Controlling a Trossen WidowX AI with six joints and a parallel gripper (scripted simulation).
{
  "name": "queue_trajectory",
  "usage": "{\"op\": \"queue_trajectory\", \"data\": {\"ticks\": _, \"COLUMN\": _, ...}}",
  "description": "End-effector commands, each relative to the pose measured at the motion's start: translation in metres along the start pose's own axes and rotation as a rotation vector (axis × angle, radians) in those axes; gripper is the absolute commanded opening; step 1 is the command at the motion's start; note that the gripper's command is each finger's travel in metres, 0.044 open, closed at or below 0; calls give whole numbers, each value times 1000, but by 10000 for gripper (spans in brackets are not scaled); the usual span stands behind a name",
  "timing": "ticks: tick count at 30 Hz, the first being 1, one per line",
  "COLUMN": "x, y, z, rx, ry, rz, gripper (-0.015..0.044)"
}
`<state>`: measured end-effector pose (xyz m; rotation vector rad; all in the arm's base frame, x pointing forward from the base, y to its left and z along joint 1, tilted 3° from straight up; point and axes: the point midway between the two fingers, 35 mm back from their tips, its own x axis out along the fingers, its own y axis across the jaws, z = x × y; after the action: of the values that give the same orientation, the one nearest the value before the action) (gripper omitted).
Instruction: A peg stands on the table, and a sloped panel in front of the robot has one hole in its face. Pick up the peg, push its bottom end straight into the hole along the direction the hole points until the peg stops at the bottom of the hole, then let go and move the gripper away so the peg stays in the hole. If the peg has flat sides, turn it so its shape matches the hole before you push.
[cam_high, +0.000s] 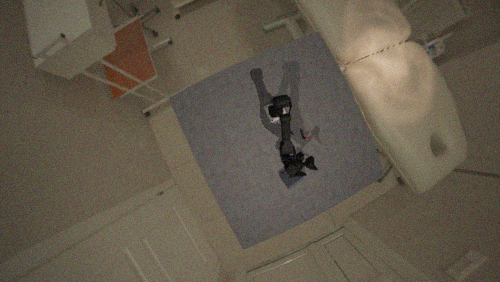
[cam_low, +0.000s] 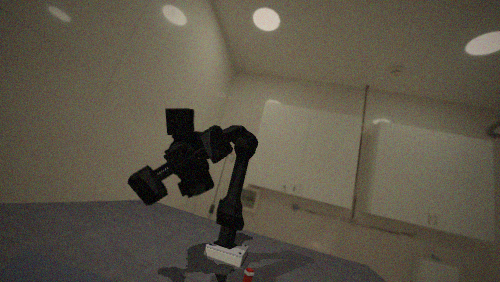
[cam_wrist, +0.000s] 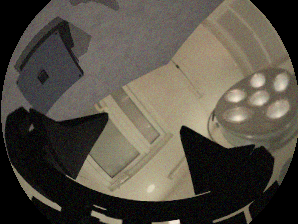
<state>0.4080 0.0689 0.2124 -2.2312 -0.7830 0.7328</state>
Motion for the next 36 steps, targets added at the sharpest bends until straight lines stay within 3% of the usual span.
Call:
{"op": "queue_trajectory", "data": {"ticks": 1, "x": 10, "y": -1, "z": 11, "rx": 69, "ry": -37, "rz": 29, "gripper": 440}}
{"op": "queue_trajectory", "data": {"ticks": 19, "x": 46, "y": -5, "z": 85, "rx": 389, "ry": -265, "rz": 315, "gripper": 440}}
{"op": "queue_trajectory", "data": {"ticks": 36, "x": 41, "y": -14, "z": 161, "rx": 536, "ry": -449, "rz": 693, "gripper": 440}}
